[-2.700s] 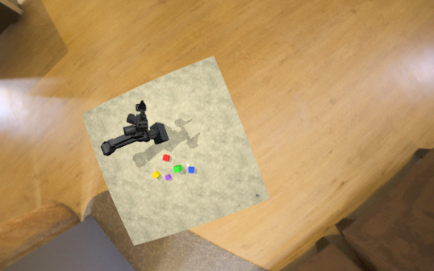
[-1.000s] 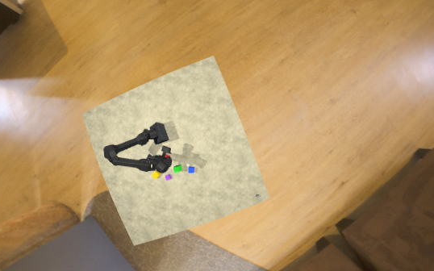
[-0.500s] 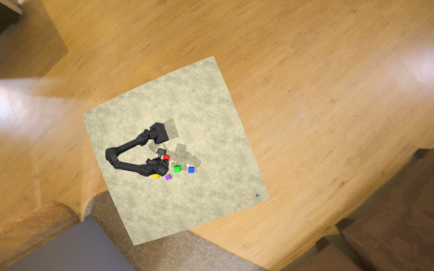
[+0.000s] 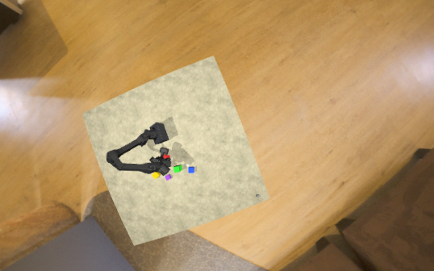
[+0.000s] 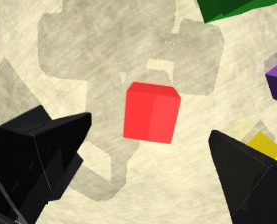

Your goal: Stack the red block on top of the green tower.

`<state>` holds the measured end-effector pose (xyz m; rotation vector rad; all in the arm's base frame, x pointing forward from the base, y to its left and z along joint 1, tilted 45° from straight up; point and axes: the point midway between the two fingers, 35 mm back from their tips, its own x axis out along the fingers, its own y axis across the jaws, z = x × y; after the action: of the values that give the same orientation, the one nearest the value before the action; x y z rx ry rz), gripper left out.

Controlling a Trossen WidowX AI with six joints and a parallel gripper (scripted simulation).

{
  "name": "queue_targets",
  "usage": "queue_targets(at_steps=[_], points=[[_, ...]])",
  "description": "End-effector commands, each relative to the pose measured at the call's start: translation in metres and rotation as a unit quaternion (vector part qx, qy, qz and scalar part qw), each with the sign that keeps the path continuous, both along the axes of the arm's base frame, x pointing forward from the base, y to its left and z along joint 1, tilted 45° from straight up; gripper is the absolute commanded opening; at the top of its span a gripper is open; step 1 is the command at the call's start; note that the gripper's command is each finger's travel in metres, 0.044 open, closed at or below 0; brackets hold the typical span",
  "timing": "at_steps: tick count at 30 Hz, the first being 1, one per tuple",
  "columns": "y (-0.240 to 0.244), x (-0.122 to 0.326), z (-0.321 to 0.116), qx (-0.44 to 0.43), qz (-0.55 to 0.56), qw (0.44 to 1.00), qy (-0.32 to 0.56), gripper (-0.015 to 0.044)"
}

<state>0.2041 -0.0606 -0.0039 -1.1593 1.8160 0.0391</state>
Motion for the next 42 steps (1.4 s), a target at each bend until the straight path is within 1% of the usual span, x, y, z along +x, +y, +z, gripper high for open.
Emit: queue_targets(at_steps=[1,29,42], points=[[-0.004,-0.001,-0.004,-0.002,0.002,1.000,0.003,0.0440],[-0.036,-0.007,-0.036,-0.004,0.002,1.000,0.004,0.0440],[-0.038,-0.008,-0.037,-0.004,0.001,1.000,0.004,0.0440]])
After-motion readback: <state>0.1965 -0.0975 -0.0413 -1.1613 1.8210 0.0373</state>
